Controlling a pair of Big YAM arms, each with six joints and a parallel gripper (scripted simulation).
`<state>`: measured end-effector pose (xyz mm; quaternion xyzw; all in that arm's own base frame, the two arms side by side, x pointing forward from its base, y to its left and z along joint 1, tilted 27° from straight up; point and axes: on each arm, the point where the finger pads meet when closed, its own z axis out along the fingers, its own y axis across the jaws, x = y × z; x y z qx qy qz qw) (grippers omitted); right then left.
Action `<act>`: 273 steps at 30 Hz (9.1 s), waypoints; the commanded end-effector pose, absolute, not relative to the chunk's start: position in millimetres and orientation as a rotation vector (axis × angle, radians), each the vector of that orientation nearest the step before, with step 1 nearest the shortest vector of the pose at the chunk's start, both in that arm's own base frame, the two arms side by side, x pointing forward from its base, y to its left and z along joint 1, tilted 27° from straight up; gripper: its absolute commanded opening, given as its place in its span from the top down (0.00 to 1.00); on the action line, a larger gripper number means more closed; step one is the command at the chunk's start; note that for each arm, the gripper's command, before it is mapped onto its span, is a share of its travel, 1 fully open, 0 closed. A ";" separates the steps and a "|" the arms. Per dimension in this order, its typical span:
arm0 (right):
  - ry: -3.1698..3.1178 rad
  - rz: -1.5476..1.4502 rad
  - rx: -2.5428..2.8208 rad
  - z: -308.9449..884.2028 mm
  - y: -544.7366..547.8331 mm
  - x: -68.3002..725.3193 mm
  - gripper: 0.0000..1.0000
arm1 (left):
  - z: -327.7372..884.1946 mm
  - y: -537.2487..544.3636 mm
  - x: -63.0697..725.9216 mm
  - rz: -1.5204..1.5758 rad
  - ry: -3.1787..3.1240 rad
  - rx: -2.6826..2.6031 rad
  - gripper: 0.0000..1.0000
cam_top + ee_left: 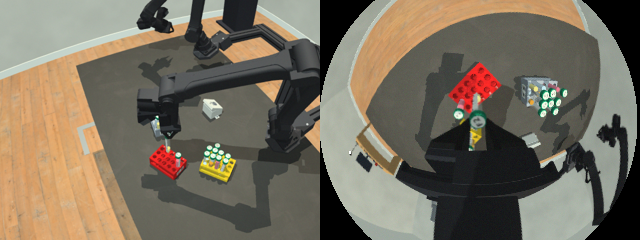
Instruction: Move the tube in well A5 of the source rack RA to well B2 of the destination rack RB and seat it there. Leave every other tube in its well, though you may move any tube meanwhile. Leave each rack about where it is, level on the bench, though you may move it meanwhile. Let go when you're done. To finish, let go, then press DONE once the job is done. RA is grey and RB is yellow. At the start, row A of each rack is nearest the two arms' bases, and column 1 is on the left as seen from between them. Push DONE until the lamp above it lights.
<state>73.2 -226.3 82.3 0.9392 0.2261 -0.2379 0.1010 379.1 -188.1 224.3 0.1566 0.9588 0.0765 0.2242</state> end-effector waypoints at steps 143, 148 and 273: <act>0.657 -0.689 2.764 88.5 -231.7 77.2 0.70 | 145.6 -66.4 170.1 0.102 2.626 0.154 1.00; 0.657 -0.689 2.764 88.5 -231.7 77.2 0.70 | 147.9 -62.9 173.7 0.106 2.626 0.155 1.00; 0.657 -0.689 2.764 88.5 -231.7 77.2 0.70 | 131.4 -28.0 205.6 0.153 2.663 0.168 1.00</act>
